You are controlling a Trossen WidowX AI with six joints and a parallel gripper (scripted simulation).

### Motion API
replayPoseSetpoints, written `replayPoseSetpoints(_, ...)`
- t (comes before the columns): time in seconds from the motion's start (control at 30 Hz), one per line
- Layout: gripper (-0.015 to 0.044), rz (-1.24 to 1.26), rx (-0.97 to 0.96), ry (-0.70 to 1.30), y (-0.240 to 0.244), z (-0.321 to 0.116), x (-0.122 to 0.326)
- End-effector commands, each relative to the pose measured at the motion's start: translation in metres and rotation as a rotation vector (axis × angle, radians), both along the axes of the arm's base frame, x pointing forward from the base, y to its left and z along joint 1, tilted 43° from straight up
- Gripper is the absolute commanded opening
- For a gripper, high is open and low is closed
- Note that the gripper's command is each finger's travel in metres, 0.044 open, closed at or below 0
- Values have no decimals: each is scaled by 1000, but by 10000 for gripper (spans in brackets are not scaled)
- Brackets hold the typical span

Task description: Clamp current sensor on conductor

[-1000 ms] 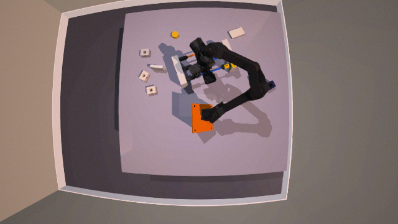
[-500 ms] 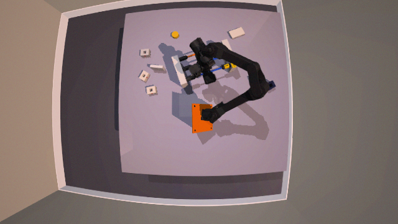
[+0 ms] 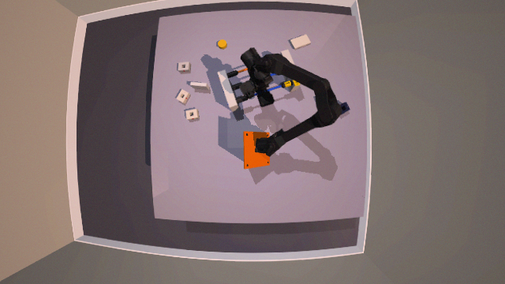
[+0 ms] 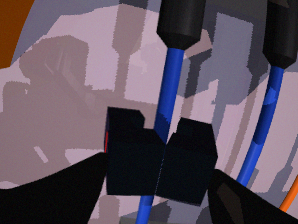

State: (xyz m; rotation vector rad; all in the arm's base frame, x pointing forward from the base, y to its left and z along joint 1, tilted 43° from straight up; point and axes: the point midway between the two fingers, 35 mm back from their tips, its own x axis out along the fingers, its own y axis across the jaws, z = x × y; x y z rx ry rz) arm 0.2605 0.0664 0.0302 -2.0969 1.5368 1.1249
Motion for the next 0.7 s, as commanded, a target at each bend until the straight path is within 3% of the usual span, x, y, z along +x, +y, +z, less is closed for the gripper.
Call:
replayPoseSetpoints(0.0, 315, -1, 1, -2, 1, 1, 0)
replayPoseSetpoints(0.17, 440, -1, 1, -2, 1, 1, 0)
replayPoseSetpoints(0.43, 440, 0, 1, -2, -1, -1, 1)
replayPoseSetpoints(0.67, 440, 8, -6, 1, -27, -29, 4)
